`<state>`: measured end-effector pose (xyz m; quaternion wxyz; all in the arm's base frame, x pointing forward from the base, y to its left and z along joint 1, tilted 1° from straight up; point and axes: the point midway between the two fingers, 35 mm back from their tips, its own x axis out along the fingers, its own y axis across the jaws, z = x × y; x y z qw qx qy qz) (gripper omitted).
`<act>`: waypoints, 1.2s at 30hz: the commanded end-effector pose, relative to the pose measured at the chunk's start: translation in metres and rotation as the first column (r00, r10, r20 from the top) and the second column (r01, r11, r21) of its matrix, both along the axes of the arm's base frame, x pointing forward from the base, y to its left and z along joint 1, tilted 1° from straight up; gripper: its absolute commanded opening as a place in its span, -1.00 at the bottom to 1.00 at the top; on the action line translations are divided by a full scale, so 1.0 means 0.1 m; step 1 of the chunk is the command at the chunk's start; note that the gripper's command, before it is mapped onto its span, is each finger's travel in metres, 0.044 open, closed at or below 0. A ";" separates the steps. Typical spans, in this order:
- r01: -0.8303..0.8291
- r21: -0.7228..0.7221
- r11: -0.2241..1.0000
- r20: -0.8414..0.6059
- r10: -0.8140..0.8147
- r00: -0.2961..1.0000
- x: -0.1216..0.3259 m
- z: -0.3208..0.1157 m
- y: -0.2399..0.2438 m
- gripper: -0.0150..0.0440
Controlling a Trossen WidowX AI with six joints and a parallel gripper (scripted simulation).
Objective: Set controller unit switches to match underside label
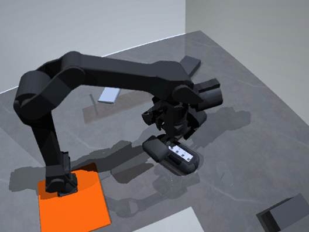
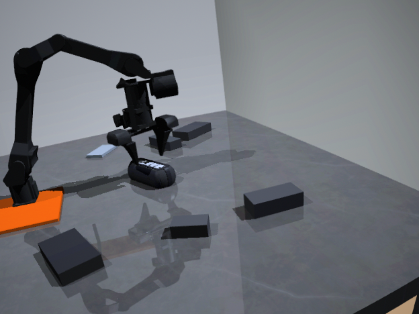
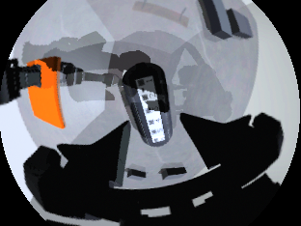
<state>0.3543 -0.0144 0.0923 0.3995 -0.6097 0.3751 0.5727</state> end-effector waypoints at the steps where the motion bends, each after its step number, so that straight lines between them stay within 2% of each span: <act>1: 0.196 0.064 0.978 0.022 -0.198 0.980 -0.05 0.04 -0.05 0.38; 6: 0.483 0.176 0.858 0.016 -0.493 0.870 -0.09 0.10 -0.11 -0.07; 11: 0.711 0.280 0.645 -0.044 -0.731 0.681 -0.14 0.17 -0.17 -0.49; 15: 0.836 0.344 0.427 -0.127 -0.861 0.492 -0.19 0.23 -0.21 -0.49; 19: 0.899 0.375 0.227 -0.213 -0.923 0.322 -0.22 0.28 -0.24 -0.49; 36: 0.901 0.376 0.217 -0.218 -0.924 0.313 -0.23 0.28 -0.24 -0.49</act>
